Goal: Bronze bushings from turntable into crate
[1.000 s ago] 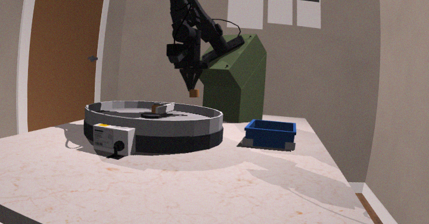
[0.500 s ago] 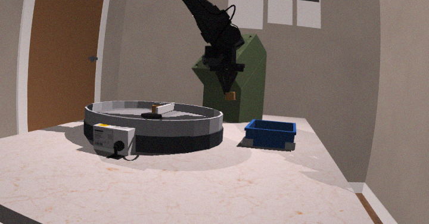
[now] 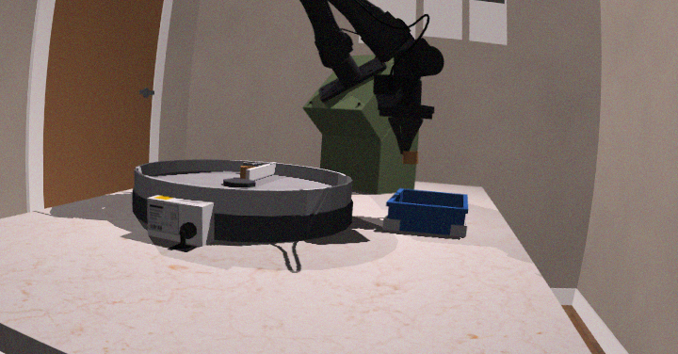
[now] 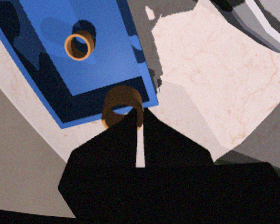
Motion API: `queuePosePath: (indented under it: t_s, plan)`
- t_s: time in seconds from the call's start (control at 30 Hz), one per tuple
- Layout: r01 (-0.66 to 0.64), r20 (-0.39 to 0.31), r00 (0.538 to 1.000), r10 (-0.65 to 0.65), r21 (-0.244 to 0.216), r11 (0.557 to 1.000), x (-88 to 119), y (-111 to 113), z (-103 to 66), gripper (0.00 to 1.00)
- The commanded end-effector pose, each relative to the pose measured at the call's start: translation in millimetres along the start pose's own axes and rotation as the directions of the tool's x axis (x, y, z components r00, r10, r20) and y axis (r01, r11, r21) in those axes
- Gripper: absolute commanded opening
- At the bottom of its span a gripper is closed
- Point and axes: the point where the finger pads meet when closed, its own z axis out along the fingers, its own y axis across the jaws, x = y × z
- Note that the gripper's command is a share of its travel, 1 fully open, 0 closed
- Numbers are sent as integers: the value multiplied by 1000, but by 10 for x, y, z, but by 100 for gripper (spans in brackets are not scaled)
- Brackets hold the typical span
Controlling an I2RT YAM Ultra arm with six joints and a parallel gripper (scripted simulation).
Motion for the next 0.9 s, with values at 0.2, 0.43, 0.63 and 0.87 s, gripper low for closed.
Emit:
queuePosePath:
  t_s: [0.2, 0.43, 0.63, 0.87]
  plan:
    - [-31, 18, 999, 31, 17, 999, 98, 366, -75, 0]
    - [-31, 19, 999, 31, 17, 999, 167, 519, -73, 0]
    - [-45, 26, 999, 45, 4, 999, 119, 565, -122, 0]
    - [-43, 24, 999, 43, 7, 999, 131, 565, -114, 0]
